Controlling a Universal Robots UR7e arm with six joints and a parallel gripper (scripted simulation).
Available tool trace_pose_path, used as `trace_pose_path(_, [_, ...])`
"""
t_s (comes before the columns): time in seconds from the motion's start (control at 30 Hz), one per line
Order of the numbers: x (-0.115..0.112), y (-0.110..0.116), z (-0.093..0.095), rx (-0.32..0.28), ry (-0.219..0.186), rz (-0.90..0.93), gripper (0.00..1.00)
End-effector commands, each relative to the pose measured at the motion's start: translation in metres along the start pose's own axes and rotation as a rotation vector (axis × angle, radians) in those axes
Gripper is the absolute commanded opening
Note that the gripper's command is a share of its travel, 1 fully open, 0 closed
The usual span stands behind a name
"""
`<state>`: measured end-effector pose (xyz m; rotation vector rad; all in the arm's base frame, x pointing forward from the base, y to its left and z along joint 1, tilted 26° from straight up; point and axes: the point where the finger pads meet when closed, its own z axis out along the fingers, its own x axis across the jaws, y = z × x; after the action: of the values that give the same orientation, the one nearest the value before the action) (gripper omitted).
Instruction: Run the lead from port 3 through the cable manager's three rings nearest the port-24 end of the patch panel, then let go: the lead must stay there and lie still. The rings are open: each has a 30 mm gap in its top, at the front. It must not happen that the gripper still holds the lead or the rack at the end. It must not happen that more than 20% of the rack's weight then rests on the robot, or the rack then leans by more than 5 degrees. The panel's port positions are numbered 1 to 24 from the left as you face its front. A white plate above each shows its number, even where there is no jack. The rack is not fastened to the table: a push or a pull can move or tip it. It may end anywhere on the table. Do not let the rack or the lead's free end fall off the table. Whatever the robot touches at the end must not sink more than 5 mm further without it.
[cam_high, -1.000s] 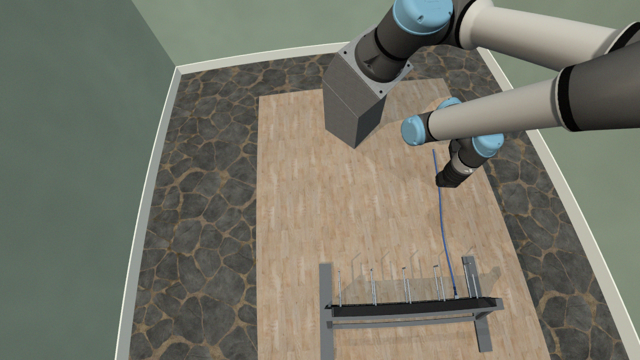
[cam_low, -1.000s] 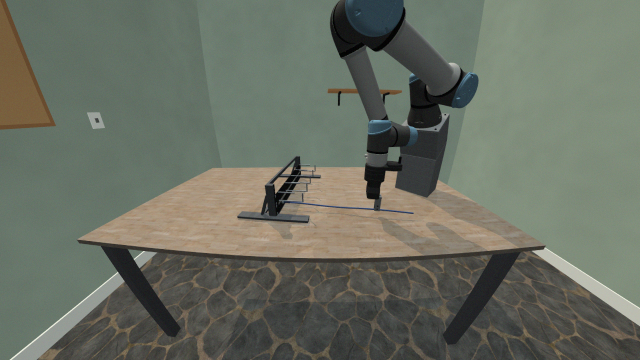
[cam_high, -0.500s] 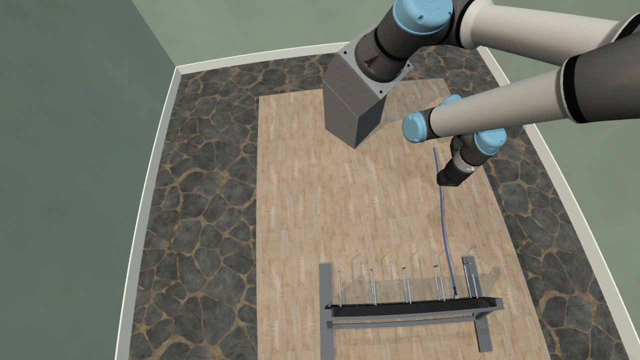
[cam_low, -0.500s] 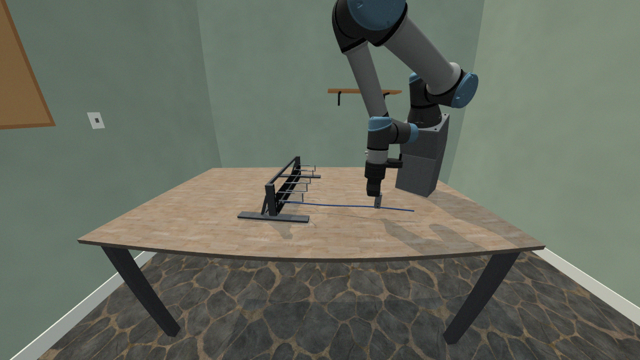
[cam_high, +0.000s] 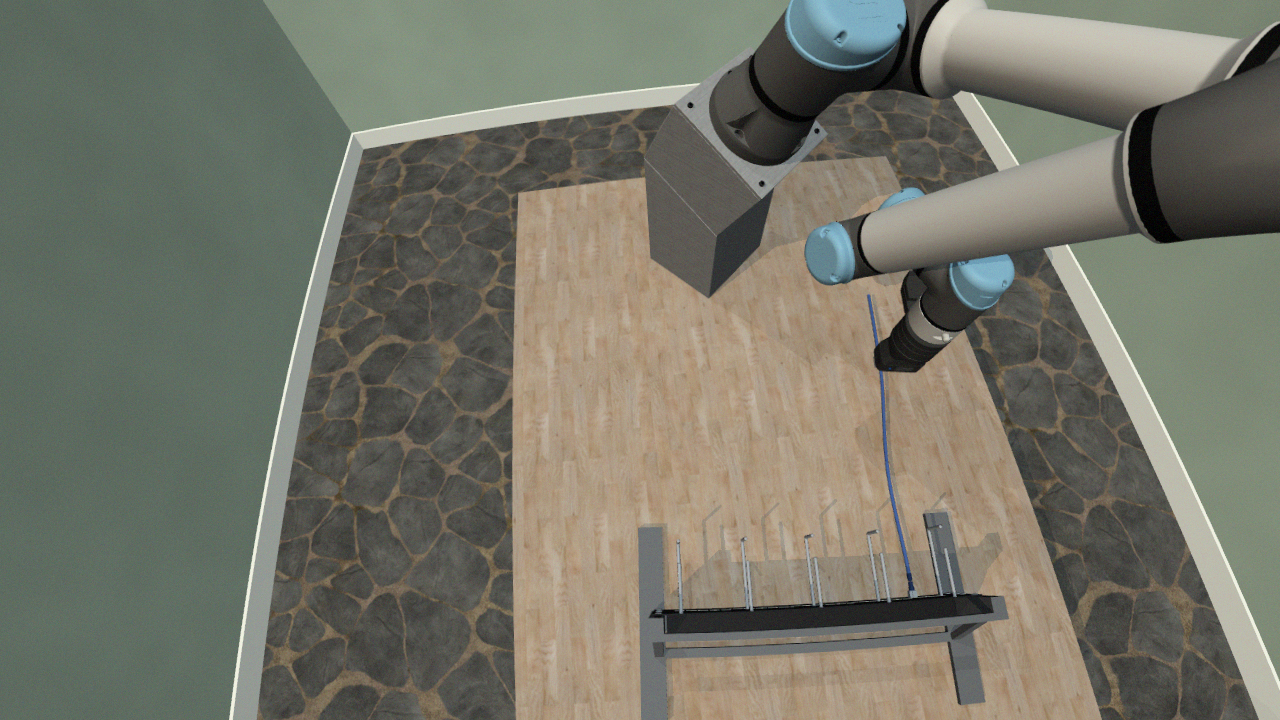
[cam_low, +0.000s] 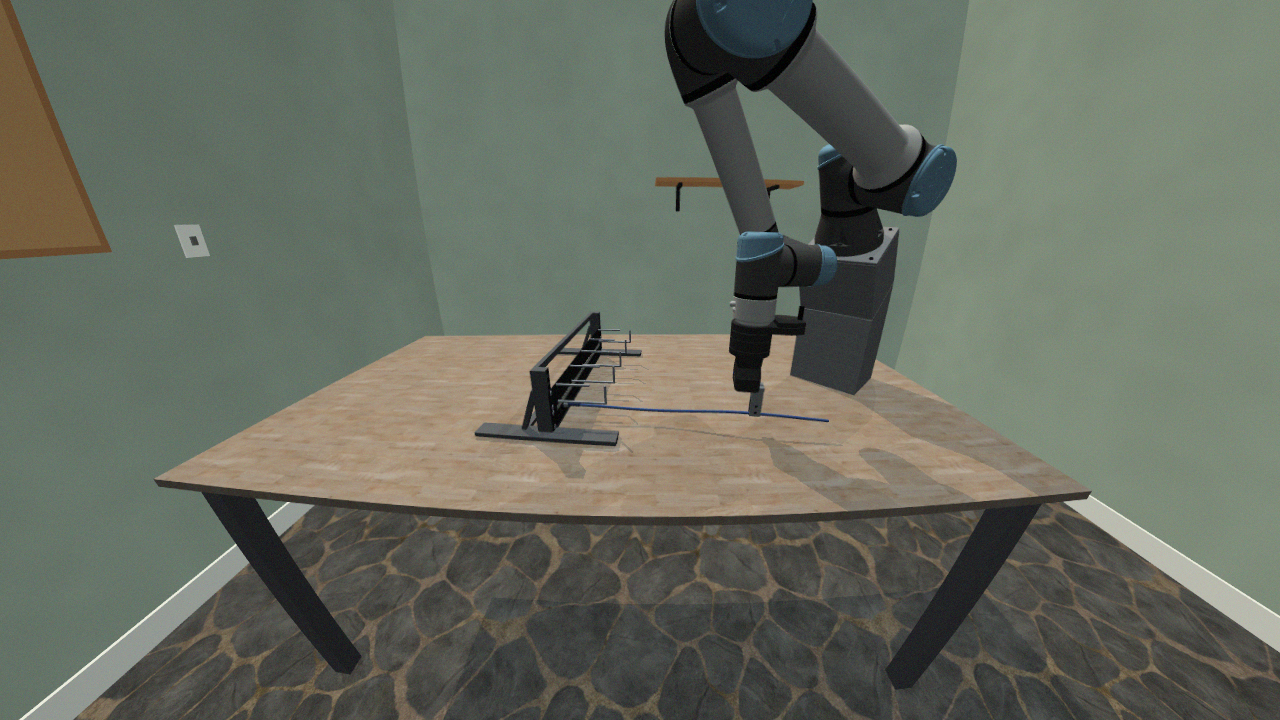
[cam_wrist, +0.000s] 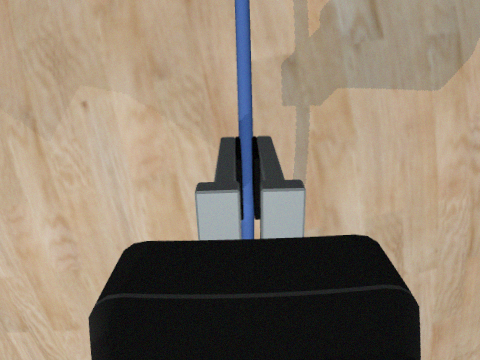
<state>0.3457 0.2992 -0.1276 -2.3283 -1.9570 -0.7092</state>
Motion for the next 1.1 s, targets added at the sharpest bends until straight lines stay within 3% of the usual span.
trace_pose_path(0.0, [-0.001, 0.003, -0.002, -0.003, 0.001, -0.004, 0.0])
trace_pose_path(0.5, [-0.016, 0.018, -0.008, 0.0, 0.0, -0.085, 0.0])
trace_pose_path(0.83, [-0.037, 0.043, -0.016, -0.002, 0.0, -0.199, 0.0])
trace_pose_path(1.07, [-0.062, 0.075, -0.027, -0.007, 0.0, -0.34, 0.0])
